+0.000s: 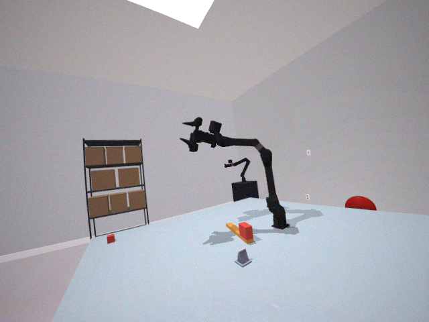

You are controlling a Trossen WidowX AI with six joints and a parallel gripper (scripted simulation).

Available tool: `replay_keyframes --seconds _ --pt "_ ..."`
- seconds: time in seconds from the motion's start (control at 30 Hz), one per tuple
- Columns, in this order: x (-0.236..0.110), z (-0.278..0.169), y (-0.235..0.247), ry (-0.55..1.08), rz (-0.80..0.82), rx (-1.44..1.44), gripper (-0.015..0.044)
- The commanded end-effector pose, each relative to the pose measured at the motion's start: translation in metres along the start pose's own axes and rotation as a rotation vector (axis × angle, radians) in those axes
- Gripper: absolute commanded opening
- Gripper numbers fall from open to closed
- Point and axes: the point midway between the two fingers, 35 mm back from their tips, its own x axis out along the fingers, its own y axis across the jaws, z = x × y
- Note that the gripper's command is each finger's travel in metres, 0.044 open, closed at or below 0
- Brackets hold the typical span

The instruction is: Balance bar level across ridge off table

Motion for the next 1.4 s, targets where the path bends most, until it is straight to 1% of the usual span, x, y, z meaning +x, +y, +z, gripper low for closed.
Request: replay_keyframes --seconds 0.0,0.07,0.1,0.4,0.7,1.03,1.37 --pt "0.0 0.0 -0.001 -0.002 -0.003 0.004 0.0374" --pt "0.002 0.0 -0.01 -0.019 -0.029 0.033 0.0321" --pt "0.003 0.0 -0.018 -0.032 -0.049 0.055 0.0315" --pt "0.004 -0.009 -0.089 -0.136 -0.266 0.223 0.0315" --pt "-0.013 -0.034 -0.164 -0.215 -0.54 0.34 0.0315" --pt "-0.057 -0.078 -0.238 -0.259 -0.897 0.404 0.0315" --pt "-0.124 -0.129 -0.29 -0.246 -1.292 0.394 0.0315"
